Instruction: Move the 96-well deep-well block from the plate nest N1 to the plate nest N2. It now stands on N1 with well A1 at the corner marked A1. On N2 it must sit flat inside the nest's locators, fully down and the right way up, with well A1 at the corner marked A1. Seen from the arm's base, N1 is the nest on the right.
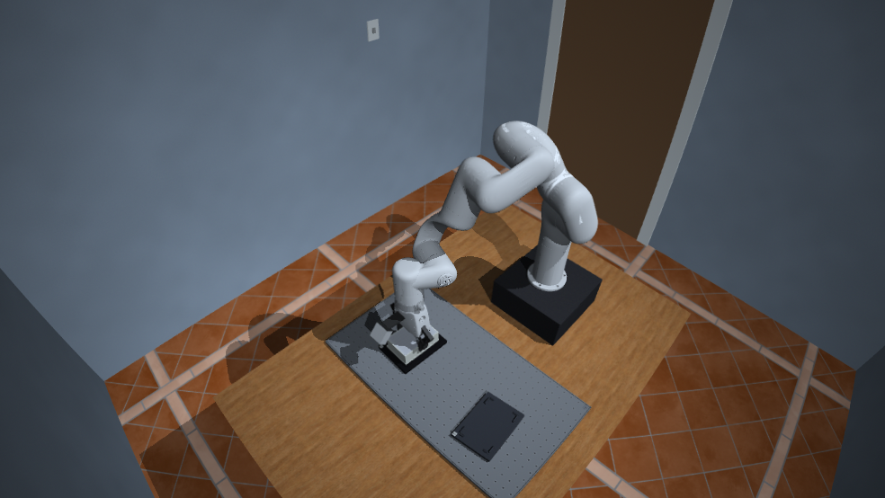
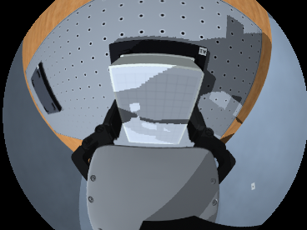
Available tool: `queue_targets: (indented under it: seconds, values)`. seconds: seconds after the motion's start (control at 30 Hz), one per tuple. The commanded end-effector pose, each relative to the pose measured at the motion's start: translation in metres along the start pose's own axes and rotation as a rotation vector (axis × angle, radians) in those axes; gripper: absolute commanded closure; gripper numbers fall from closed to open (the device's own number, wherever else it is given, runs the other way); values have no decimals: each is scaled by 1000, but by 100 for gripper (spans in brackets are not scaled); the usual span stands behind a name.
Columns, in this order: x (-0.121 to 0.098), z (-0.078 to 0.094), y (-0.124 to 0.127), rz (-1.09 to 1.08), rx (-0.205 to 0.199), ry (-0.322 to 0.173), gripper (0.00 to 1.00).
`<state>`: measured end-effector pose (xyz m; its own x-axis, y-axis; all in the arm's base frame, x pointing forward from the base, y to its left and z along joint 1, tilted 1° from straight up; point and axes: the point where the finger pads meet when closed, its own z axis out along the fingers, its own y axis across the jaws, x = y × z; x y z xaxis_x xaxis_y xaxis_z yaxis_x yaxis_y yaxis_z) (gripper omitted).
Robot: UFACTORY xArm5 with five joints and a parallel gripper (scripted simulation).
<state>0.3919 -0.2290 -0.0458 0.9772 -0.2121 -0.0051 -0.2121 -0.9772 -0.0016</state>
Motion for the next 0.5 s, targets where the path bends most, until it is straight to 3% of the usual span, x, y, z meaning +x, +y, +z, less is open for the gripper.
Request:
queue_targets:
  seconds: [0.0,0.47]
  values:
    - [2,1,1,0,-1,4,0]
    - [1,10,1,0,-1,4,0]
